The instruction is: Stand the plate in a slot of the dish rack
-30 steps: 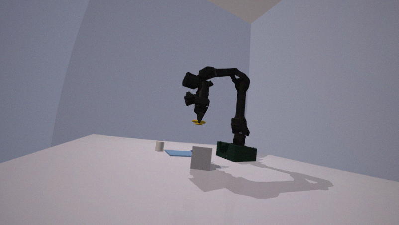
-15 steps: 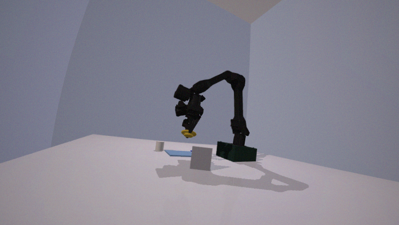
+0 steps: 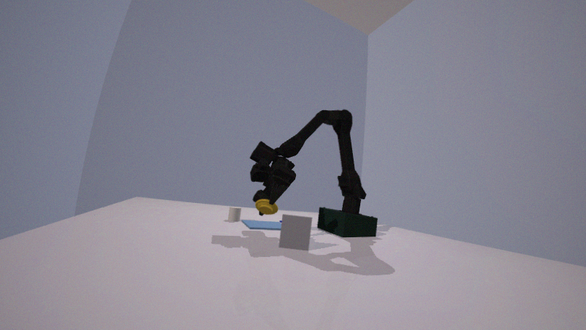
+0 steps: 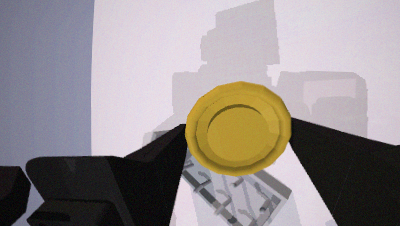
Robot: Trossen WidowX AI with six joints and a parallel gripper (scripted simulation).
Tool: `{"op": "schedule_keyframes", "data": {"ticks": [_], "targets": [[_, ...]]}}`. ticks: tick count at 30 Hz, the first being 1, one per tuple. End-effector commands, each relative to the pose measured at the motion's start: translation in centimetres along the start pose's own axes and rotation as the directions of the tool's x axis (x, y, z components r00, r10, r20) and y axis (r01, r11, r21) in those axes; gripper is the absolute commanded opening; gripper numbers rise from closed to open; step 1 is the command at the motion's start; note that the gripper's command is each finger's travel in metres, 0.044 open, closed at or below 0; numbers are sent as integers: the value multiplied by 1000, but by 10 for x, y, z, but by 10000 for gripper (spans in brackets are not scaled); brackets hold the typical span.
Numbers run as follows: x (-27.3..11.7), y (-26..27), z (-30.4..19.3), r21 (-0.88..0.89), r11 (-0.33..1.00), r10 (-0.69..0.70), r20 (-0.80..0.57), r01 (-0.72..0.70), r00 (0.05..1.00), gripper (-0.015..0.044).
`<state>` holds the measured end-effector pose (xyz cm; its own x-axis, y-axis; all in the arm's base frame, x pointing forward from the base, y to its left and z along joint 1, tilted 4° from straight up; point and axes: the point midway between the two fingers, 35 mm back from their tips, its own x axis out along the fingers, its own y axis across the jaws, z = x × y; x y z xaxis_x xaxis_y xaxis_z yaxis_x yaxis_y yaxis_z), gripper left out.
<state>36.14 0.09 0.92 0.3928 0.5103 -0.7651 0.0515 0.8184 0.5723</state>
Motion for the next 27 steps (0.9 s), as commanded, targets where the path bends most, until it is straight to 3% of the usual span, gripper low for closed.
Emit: {"op": "schedule_keyframes", "data": {"ticks": [1, 13, 27], "targets": [[7, -5, -2, -69, 995, 72, 43, -69, 996, 0], [14, -15, -10, -302, 930, 267, 166, -209, 949, 0], [6, -18, -36, -580, 777, 462, 261, -245, 848, 0]]}}
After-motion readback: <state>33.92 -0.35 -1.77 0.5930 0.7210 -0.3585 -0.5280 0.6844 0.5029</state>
